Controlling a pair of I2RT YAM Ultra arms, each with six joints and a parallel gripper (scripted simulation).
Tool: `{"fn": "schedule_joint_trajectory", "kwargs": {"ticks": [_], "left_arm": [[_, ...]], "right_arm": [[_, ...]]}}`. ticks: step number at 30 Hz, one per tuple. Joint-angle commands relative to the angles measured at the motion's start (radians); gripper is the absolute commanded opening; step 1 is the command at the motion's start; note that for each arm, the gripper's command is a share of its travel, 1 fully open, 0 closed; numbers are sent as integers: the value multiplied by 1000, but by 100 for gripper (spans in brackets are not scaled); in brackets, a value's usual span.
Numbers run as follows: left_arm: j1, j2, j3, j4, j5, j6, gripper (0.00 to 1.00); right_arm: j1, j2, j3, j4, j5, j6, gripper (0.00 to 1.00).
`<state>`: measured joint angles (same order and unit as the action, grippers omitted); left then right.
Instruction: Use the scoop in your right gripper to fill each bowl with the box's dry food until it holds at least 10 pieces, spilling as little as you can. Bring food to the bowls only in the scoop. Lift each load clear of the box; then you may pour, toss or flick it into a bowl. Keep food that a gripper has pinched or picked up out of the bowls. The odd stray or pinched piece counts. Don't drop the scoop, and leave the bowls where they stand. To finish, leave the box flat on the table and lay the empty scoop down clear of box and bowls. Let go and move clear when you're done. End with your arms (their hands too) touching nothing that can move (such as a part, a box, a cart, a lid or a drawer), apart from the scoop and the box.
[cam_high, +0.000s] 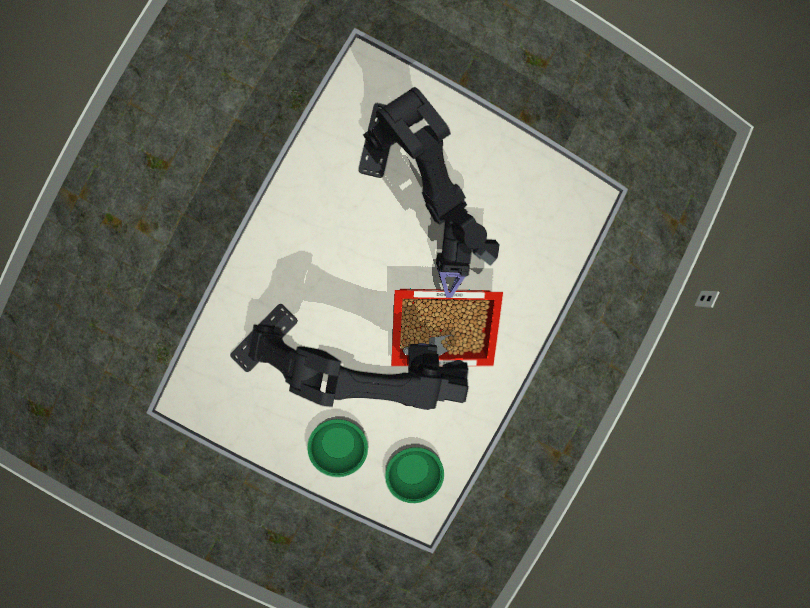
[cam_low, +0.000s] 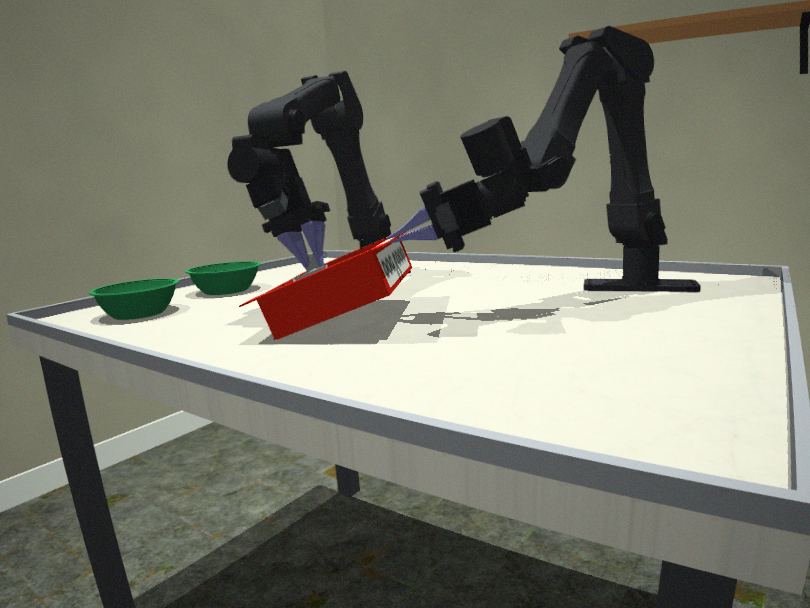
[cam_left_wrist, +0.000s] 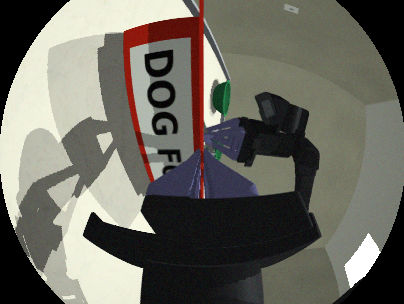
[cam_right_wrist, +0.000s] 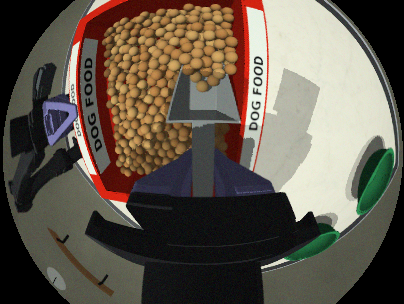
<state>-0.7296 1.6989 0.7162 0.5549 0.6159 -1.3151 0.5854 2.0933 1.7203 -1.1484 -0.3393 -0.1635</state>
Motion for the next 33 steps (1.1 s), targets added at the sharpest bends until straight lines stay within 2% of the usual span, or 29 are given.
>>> {"fn": "schedule_joint_trajectory", "kwargs": {"ticks": [1, 6, 9, 10, 16, 19, 20, 33], "left_arm": [[5, -59, 50, 41, 8, 33, 0], [5, -59, 50, 41, 8, 33, 0], [5, -59, 50, 41, 8, 33, 0], [5, -59, 50, 41, 8, 33, 0], [5, -59, 50, 41, 8, 33, 0], [5, -59, 50, 41, 8, 33, 0], [5, -59, 50, 41, 8, 33, 0], [5, -59, 50, 41, 8, 33, 0]], "right_arm": [[13, -36, -12, 31, -13, 5, 0], [17, -45, -56, 109, -18, 27, 0], [6, -52, 6, 75, -20, 4, 0], [19, -74, -95, 148, 7, 31, 0], [28, -166, -209, 270, 37, 54, 0], [29, -165, -205, 229, 24, 45, 0], [33, -188, -235, 293, 47, 63, 0], [66, -342, -442, 532, 121, 104, 0]]}}
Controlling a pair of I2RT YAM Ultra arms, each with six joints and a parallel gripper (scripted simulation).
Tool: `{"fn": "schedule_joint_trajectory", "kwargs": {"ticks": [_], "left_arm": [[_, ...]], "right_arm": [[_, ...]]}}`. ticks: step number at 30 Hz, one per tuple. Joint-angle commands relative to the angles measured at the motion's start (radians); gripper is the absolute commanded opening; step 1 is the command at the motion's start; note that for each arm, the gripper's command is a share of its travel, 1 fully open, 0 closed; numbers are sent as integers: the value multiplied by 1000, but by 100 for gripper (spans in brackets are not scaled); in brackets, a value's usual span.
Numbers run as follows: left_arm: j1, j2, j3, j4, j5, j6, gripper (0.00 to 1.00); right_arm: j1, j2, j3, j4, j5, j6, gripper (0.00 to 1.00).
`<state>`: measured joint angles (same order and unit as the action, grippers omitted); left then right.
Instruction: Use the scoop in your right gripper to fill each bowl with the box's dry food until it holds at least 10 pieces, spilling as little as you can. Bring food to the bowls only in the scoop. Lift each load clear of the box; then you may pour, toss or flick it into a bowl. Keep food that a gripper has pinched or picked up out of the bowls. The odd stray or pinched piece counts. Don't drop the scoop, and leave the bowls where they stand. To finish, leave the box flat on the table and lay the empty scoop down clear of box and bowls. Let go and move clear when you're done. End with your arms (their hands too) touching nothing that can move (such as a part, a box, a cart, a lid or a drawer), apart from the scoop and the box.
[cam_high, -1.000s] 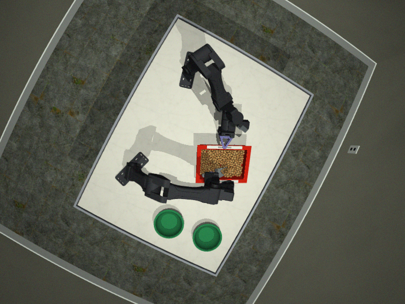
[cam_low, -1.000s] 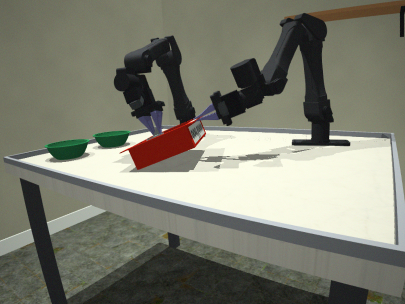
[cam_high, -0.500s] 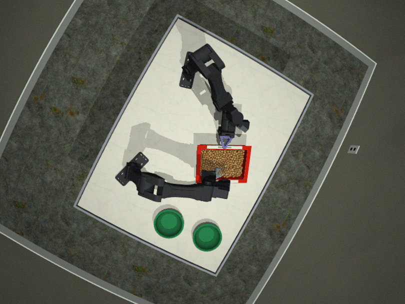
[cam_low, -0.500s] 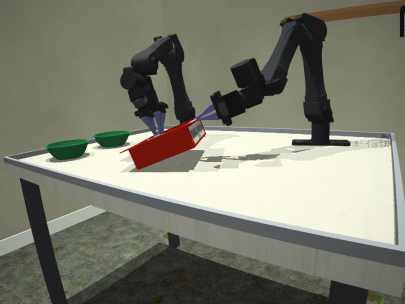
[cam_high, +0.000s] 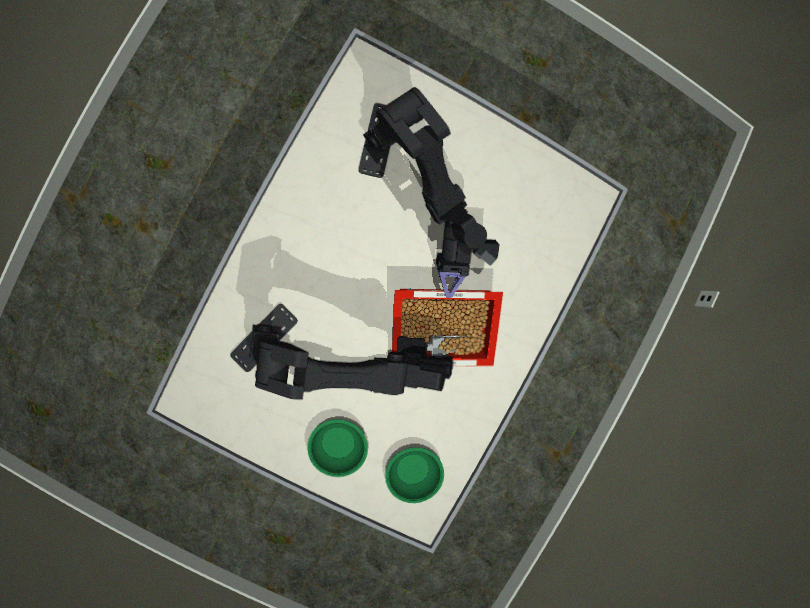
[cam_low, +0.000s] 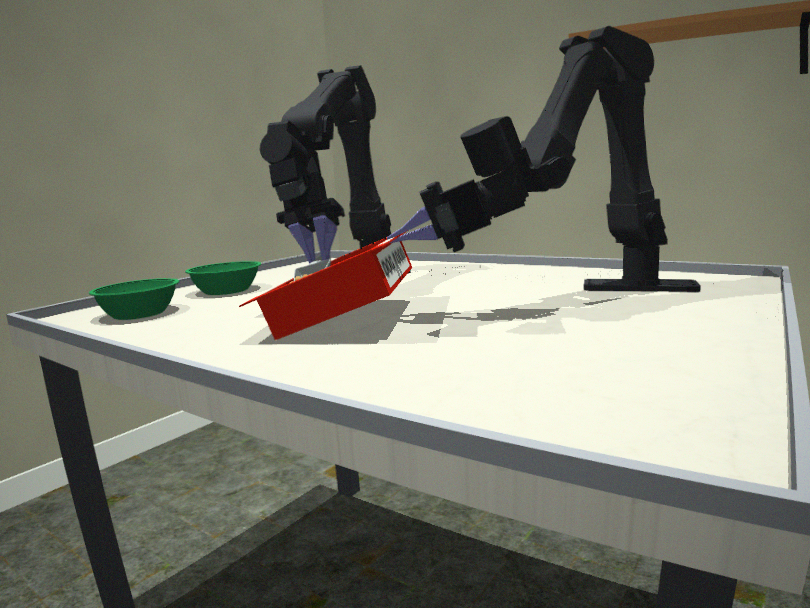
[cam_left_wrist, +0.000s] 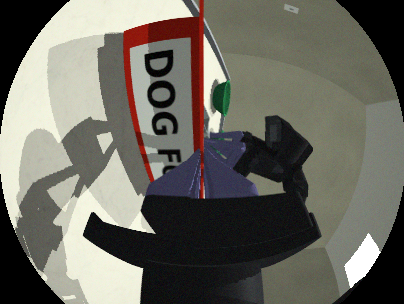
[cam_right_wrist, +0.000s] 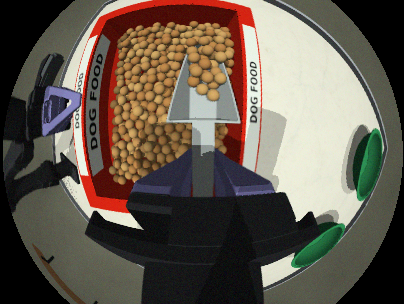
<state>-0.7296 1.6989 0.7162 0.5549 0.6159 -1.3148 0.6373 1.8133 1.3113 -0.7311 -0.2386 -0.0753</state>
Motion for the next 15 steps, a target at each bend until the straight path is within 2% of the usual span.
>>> {"fn": "schedule_joint_trajectory", "kwargs": {"ticks": [1, 3, 4, 15], "left_arm": [[5, -59, 50, 41, 8, 33, 0], [5, -59, 50, 41, 8, 33, 0], [5, -59, 50, 41, 8, 33, 0], [5, -59, 50, 41, 8, 33, 0]], "right_arm": [[15, -61, -34, 85, 7, 10, 0], [15, -61, -34, 85, 7, 10, 0], [19, -86, -69, 156, 33, 20, 0], [55, -204, -254, 368, 110, 47, 0]]}}
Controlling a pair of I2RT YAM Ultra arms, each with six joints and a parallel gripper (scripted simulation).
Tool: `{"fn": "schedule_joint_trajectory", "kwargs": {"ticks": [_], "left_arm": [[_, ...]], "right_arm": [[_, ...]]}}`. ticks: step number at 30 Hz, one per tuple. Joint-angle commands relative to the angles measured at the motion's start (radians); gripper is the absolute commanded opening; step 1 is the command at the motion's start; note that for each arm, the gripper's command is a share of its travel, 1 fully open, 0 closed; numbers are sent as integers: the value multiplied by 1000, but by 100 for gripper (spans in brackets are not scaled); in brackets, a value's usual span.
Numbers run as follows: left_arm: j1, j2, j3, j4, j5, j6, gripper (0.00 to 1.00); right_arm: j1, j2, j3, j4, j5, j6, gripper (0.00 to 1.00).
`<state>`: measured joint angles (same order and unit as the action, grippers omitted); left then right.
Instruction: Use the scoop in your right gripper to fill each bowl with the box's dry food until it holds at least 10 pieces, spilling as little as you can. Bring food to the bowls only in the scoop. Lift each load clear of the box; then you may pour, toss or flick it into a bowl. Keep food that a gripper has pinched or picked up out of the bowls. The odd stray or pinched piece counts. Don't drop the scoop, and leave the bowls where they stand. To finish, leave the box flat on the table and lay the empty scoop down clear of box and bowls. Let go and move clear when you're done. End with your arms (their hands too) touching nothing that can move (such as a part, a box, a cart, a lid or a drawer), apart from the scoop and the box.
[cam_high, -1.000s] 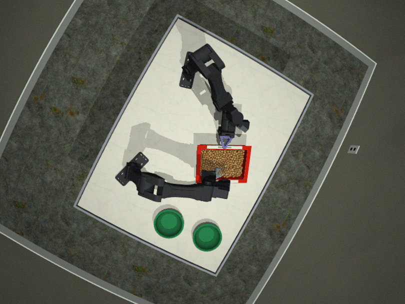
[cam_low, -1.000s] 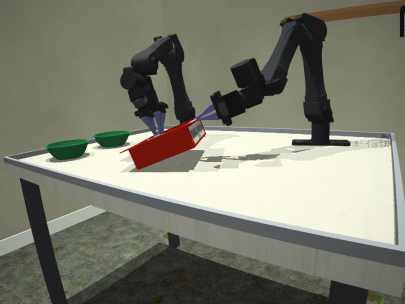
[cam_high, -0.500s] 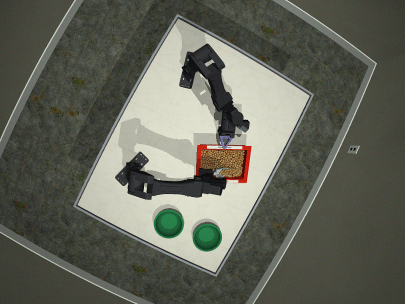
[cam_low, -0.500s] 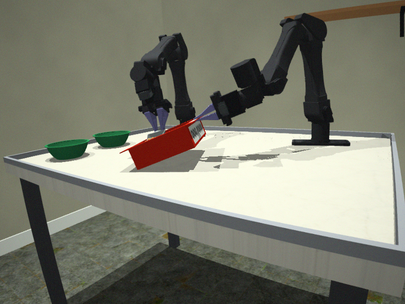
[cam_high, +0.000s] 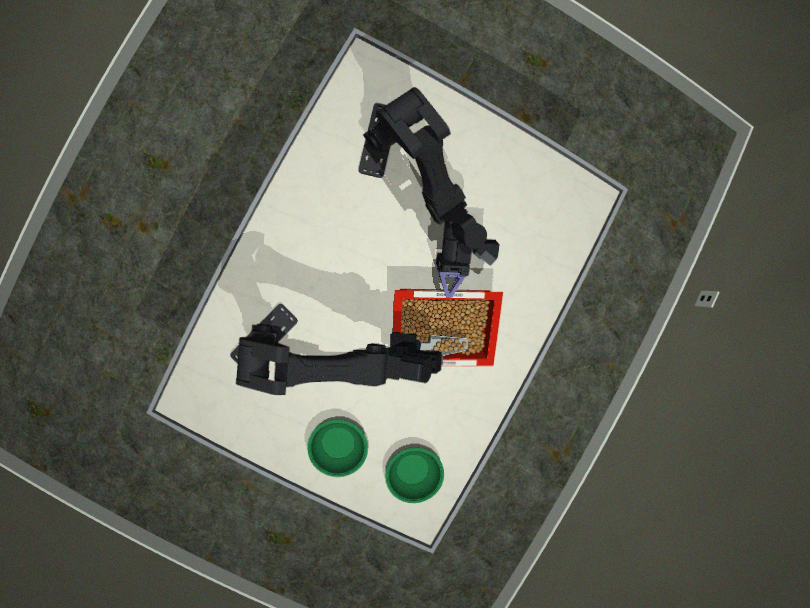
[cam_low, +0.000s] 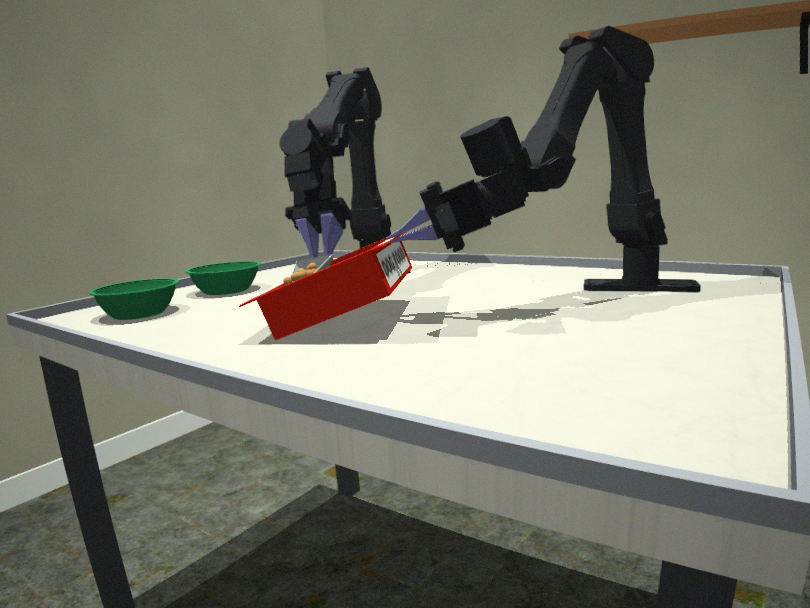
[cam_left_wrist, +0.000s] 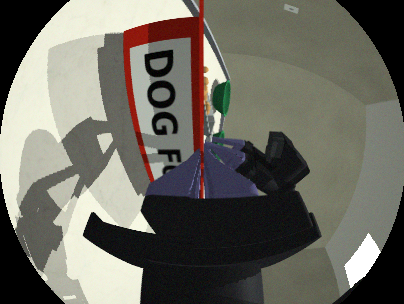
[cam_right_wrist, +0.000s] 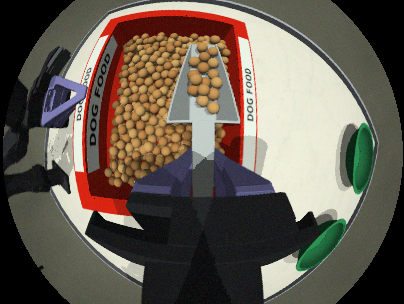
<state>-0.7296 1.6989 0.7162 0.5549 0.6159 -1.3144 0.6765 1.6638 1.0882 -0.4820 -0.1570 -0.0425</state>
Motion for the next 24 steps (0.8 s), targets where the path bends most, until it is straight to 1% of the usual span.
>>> {"fn": "schedule_joint_trajectory", "kwargs": {"ticks": [1, 2, 3, 5, 6, 8, 19, 20, 22, 23, 24], "left_arm": [[5, -59, 50, 41, 8, 33, 0], [5, -59, 50, 41, 8, 33, 0], [5, -59, 50, 41, 8, 33, 0], [5, -59, 50, 41, 8, 33, 0], [5, -59, 50, 41, 8, 33, 0], [5, -59, 50, 41, 8, 33, 0], [5, -59, 50, 41, 8, 33, 0], [5, -59, 50, 41, 8, 33, 0], [5, -59, 50, 41, 8, 33, 0], [5, -59, 50, 41, 8, 33, 0], [5, -56, 50, 40, 9, 33, 0]], "right_arm": [[19, -64, -47, 139, 36, 16, 0], [22, -74, -63, 159, 44, 18, 0], [23, -70, -63, 130, 28, 13, 0], [23, -70, -63, 130, 28, 13, 0], [30, -91, -96, 203, 60, 21, 0], [37, -115, -136, 266, 74, 24, 0], [91, -190, -318, 507, 178, 38, 0], [92, -180, -322, 469, 157, 34, 0], [92, -180, -322, 469, 157, 34, 0], [101, -201, -357, 562, 197, 37, 0], [99, -202, -354, 524, 178, 35, 0]]}}
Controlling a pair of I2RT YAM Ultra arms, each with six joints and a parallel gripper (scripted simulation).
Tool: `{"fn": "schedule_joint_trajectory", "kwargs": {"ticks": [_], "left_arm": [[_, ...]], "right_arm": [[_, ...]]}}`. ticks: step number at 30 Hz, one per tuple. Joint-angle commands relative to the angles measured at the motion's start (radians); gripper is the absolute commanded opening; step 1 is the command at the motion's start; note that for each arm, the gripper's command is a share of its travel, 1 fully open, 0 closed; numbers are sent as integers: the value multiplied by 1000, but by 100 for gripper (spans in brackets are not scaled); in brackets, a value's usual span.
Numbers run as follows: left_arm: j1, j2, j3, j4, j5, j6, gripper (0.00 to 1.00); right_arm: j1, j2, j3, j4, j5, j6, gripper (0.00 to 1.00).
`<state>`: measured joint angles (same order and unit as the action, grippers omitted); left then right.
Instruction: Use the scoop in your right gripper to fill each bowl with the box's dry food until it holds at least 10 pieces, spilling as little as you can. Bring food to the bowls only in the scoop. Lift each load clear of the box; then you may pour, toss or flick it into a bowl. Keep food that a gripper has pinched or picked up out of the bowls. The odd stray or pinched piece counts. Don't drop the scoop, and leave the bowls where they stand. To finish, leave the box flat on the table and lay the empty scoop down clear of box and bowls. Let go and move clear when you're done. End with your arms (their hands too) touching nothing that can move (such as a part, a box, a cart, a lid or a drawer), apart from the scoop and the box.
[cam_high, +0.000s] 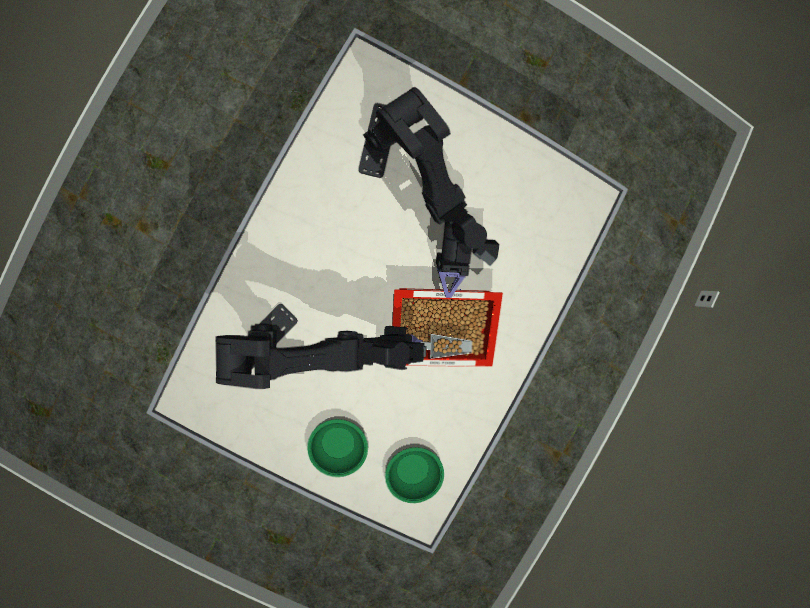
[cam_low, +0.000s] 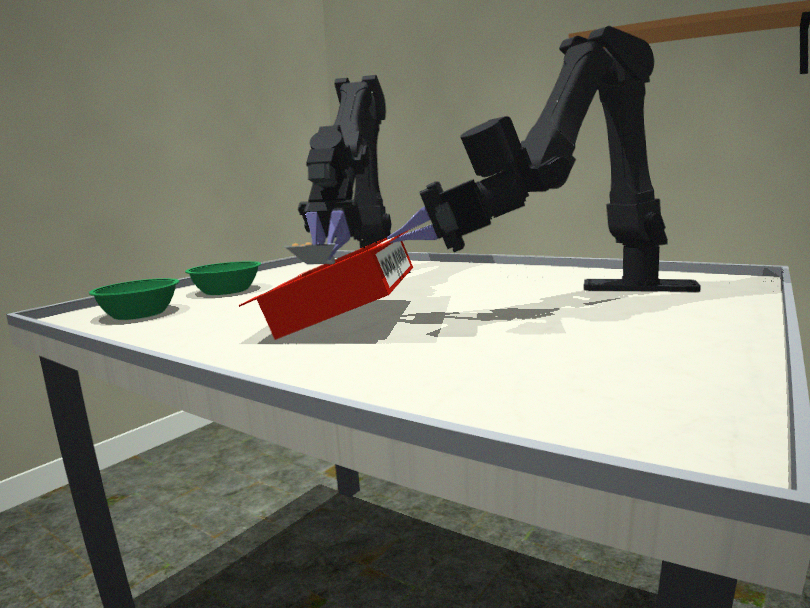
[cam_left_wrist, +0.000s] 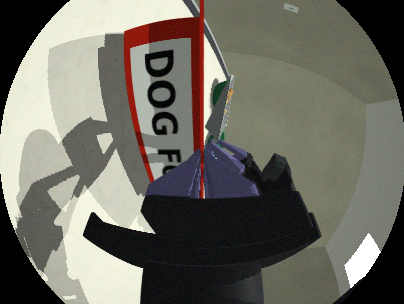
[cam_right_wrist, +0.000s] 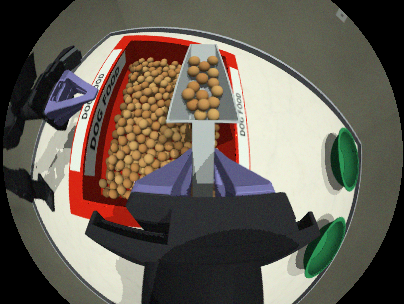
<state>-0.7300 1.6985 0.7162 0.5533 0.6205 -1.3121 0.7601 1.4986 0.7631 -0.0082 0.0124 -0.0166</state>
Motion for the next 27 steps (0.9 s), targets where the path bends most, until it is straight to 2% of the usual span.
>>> {"fn": "schedule_joint_trajectory", "kwargs": {"ticks": [1, 6, 9, 10, 12, 15, 16, 18, 27], "left_arm": [[5, -59, 50, 42, 4, 30, 0], [6, -60, 49, 41, -6, 29, 0], [6, -60, 49, 41, -6, 29, 0], [6, -60, 49, 41, -6, 29, 0], [6, -60, 49, 41, -6, 29, 0], [6, -60, 49, 41, -6, 29, 0], [6, -60, 49, 41, -6, 29, 0], [6, -60, 49, 41, -6, 29, 0], [6, -60, 49, 41, -6, 29, 0]], "right_arm": [[13, -30, -18, 35, -2, 8, 0], [-12, -41, -33, 38, -11, -9, 0], [3, -42, 23, 31, -18, -10, 0], [15, -55, 41, -50, 4, 14, 0], [15, -64, 51, -86, 10, 20, 0], [15, -64, 54, -49, -2, 14, 0], [19, -77, 76, -116, 17, 26, 0], [23, -90, 100, -142, 23, 32, 0], [11, -105, 111, -100, 20, 27, 0]]}}
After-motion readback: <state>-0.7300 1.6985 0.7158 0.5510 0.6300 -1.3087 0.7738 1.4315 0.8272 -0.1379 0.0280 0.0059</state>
